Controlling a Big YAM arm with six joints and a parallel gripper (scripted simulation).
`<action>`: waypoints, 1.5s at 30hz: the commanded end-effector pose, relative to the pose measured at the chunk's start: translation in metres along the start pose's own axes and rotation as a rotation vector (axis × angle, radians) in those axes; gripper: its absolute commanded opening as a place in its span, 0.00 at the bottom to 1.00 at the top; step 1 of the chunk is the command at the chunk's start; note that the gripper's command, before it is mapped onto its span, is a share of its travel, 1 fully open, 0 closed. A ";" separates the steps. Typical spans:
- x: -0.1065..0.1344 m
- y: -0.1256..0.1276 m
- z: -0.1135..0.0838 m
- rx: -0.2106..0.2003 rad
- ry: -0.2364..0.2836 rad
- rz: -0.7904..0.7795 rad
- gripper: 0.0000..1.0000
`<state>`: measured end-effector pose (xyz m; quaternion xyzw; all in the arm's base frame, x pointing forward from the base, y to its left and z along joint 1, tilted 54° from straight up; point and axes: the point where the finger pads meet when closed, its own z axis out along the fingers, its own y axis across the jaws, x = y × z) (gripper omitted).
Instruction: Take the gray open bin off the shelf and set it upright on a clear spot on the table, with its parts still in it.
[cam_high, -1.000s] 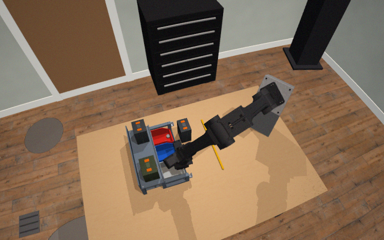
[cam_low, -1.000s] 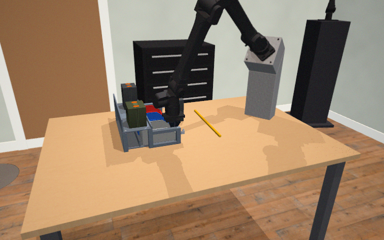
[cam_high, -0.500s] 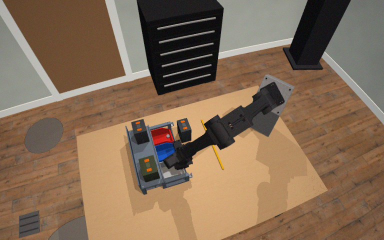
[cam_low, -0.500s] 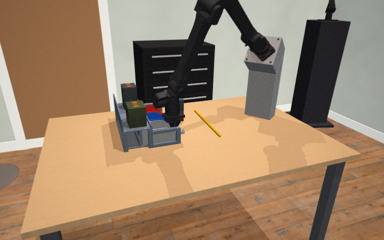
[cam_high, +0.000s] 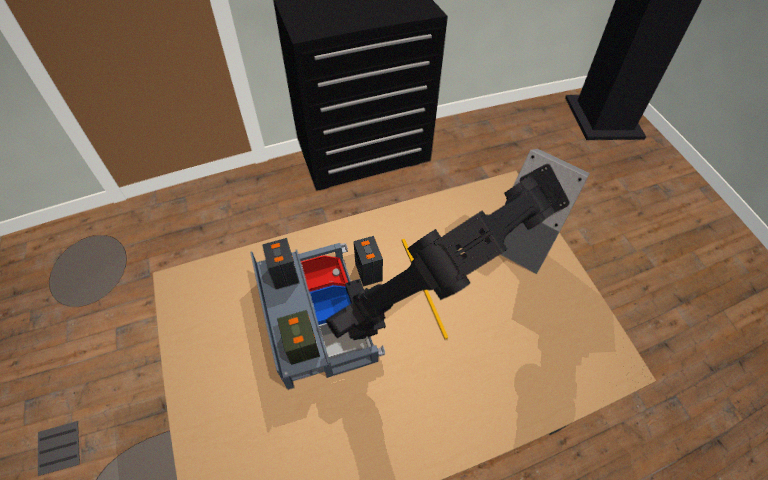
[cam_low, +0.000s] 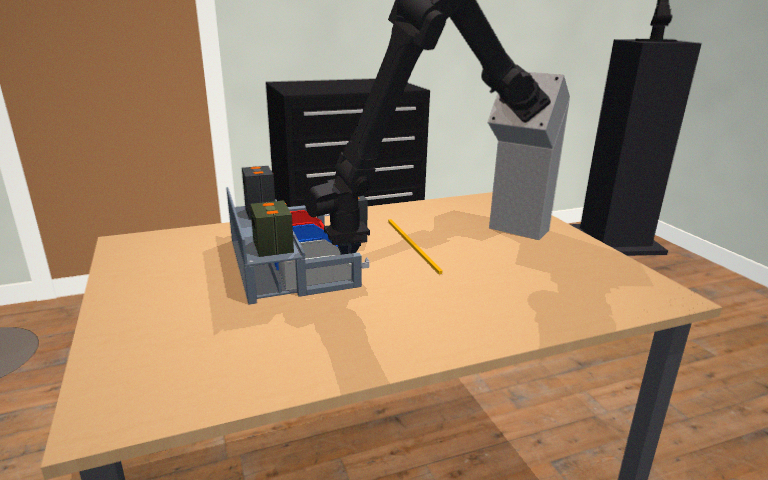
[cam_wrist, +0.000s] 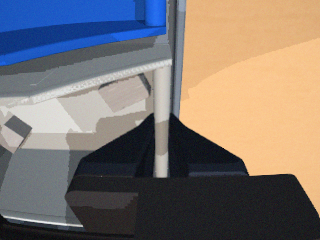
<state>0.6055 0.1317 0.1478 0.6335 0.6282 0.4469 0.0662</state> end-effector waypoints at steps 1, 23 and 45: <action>0.009 0.008 0.002 -0.020 0.012 -0.012 0.00; 0.009 0.009 0.001 -0.022 0.012 -0.013 0.00; 0.006 0.011 -0.013 -0.030 0.006 -0.013 0.00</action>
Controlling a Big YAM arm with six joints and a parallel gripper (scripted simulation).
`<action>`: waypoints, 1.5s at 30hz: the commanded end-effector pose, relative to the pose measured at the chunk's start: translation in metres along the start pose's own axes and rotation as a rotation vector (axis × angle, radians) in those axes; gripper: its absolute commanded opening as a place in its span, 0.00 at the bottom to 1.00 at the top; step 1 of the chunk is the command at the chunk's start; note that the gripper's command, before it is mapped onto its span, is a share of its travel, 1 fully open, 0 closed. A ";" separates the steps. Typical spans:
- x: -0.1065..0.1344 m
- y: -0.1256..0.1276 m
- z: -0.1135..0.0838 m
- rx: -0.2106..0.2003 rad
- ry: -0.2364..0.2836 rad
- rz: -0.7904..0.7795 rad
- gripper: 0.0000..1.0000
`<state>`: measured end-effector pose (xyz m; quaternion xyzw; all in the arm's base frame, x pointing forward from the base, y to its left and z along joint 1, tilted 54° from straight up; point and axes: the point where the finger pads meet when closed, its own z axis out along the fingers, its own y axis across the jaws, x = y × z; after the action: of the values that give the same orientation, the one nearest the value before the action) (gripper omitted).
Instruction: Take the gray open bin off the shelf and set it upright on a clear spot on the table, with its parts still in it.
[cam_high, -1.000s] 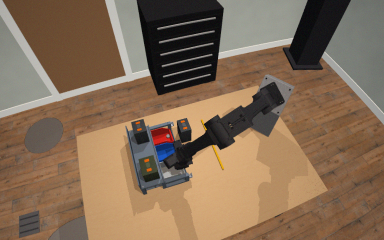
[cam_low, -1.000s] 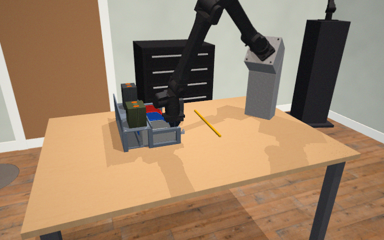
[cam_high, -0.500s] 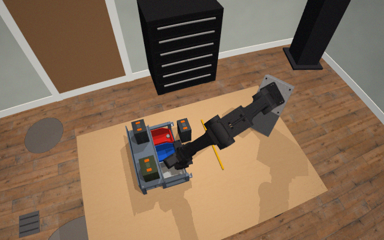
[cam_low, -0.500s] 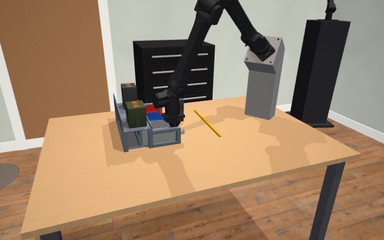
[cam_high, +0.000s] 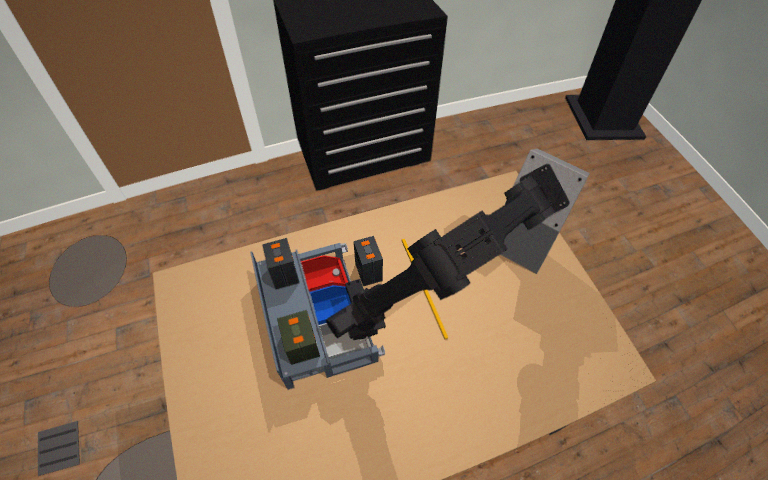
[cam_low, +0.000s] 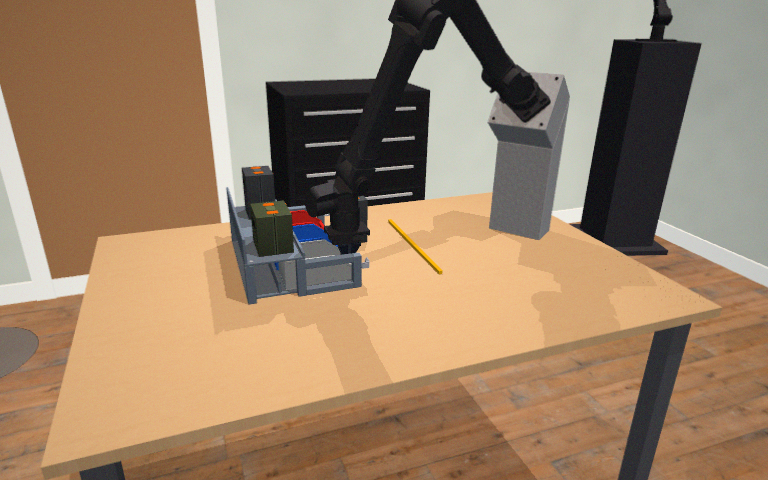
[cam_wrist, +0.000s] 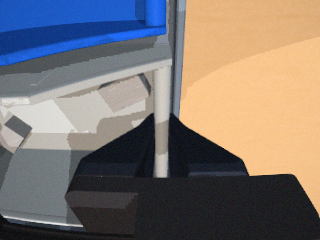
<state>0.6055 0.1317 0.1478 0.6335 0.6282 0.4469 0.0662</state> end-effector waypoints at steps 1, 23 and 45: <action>0.005 0.010 -0.014 -0.028 0.005 -0.012 0.00; -0.002 0.009 -0.024 -0.021 -0.004 -0.005 0.00; -0.002 0.009 -0.033 -0.021 -0.005 -0.007 0.00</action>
<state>0.5961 0.1307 0.1551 0.6298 0.6311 0.4482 0.0648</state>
